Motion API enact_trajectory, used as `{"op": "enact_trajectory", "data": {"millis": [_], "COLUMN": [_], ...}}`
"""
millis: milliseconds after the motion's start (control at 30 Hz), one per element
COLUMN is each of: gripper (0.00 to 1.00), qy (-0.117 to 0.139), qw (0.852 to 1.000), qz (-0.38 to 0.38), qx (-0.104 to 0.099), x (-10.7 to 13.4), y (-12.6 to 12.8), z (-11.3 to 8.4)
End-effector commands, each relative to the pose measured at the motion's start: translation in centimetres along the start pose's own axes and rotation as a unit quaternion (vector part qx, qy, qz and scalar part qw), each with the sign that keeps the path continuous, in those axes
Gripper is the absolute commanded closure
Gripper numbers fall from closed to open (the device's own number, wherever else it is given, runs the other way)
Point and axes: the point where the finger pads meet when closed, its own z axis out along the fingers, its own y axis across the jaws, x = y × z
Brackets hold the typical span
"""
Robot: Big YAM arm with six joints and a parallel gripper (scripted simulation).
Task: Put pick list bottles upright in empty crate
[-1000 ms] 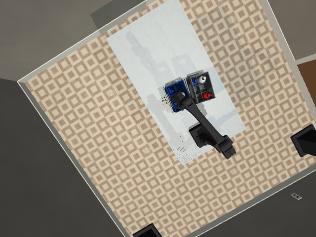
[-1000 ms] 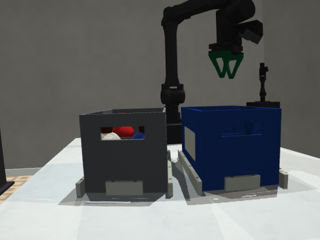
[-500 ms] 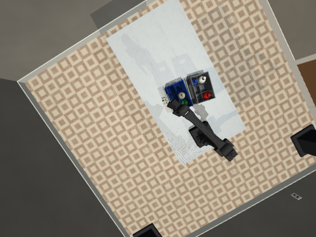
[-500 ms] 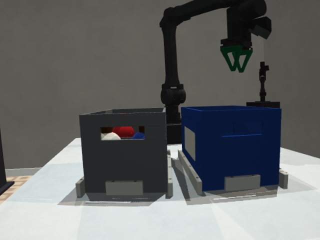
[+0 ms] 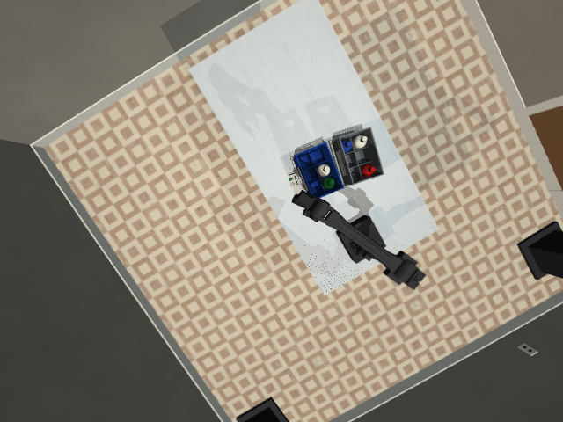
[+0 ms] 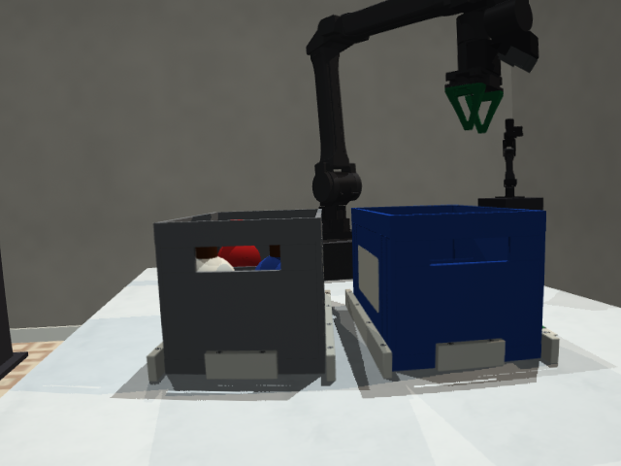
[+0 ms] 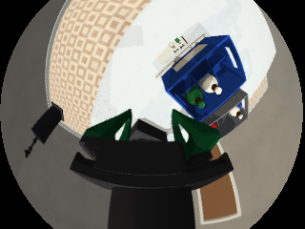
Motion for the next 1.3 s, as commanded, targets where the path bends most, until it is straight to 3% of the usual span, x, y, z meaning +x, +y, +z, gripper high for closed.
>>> {"op": "enact_trajectory", "data": {"millis": [0, 467, 767, 1267], "gripper": [0.39, 0.39, 0.39, 0.39], "qy": [-0.044, -0.043, -0.026, -0.026], "qw": [0.999, 0.999, 1.0, 1.0], "qz": [0.012, 0.012, 0.012, 0.012], "qx": [0.008, 0.003, 0.002, -0.001], "x": [-1.4, -1.6, -2.2, -2.4], "y": [2.0, 7.7, 11.2, 18.4], "z": [-4.6, -6.4, -6.2, -8.6]}}
